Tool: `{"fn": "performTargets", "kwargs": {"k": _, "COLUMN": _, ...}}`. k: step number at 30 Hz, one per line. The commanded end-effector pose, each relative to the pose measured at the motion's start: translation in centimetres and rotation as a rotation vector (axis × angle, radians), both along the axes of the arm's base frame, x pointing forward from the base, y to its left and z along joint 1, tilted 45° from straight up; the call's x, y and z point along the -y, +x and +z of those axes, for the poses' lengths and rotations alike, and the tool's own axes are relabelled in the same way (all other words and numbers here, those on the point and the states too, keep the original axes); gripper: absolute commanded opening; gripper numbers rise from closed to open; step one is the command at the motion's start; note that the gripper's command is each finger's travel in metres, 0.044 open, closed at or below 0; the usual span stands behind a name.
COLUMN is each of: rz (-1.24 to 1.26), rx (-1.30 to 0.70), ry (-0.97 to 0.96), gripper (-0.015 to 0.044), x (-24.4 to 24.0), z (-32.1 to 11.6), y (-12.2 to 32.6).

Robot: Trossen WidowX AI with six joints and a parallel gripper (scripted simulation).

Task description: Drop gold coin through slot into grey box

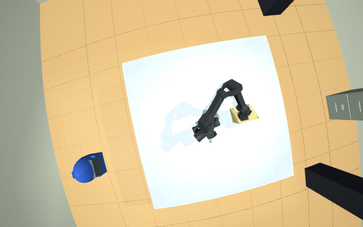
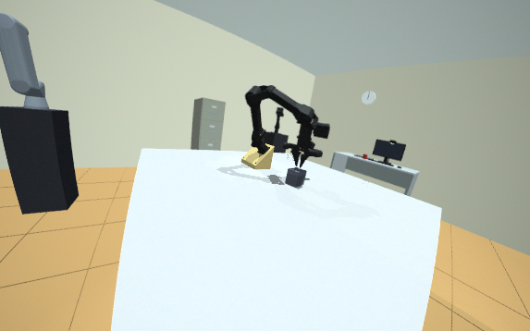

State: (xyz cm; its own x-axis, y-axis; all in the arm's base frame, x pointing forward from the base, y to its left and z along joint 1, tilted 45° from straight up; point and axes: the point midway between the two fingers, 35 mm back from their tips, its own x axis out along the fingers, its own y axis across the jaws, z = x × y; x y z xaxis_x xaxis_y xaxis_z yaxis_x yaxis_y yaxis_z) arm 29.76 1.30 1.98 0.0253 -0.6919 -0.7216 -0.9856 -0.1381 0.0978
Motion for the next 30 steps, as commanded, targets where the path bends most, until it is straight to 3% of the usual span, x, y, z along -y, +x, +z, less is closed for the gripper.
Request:
{"fn": "performTargets", "kwargs": {"k": 1, "rz": -0.001, "rx": 0.001, "ry": 0.000, "gripper": 0.0161, "x": 0.0, "z": 0.0, "y": 0.0}}
{"fn": "performTargets", "kwargs": {"k": 9, "rz": -0.001, "rx": 0.001, "ry": 0.000, "gripper": 0.0161, "x": 0.0, "z": 0.0, "y": 0.0}}
{"fn": "performTargets", "kwargs": {"k": 20, "rz": 0.001, "rx": -0.003, "ry": -0.005, "gripper": 0.0440, "x": -3.4, "z": 3.7, "y": -0.3}}
{"fn": "performTargets", "kwargs": {"k": 30, "rz": 0.001, "rx": -0.004, "ry": -0.007, "gripper": 0.0440, "x": -4.0, "z": 4.5, "y": -0.5}}
